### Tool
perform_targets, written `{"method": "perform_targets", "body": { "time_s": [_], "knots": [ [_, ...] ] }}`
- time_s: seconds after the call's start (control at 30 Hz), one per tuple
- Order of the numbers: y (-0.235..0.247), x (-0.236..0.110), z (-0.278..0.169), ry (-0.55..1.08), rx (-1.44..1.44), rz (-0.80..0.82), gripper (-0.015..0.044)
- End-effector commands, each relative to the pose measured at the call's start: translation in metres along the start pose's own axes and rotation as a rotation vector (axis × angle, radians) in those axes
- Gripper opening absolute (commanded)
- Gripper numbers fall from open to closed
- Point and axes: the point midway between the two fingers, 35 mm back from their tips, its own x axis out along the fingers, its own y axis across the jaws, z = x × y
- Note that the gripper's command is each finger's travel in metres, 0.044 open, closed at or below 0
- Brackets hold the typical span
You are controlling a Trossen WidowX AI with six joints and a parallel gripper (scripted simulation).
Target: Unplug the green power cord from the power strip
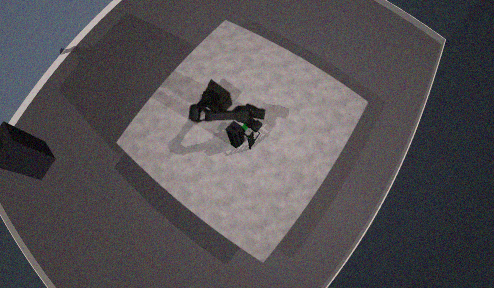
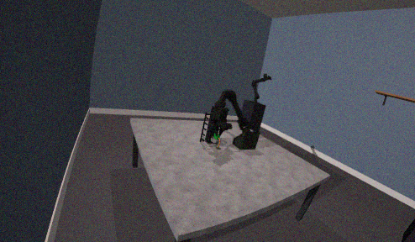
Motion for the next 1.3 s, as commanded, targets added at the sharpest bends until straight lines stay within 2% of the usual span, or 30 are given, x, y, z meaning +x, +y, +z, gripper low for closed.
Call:
{"method": "perform_targets", "body": {
  "time_s": [0.0,0.57,1.0,1.1,1.13,1.27],
  "knots": [
    [-0.001,-0.005,0.023,-0.042,-0.011,-0.008,0.0000],
    [0.000,-0.010,0.050,-0.042,-0.013,-0.008,0.0000],
    [0.002,-0.005,0.042,-0.036,-0.013,-0.007,0.0341],
    [0.001,-0.009,0.056,-0.038,-0.014,-0.007,0.0420],
    [0.001,-0.012,0.065,-0.040,-0.014,-0.008,0.0440],
    [0.003,-0.020,0.100,-0.040,-0.013,-0.007,0.0440]
  ]
}}
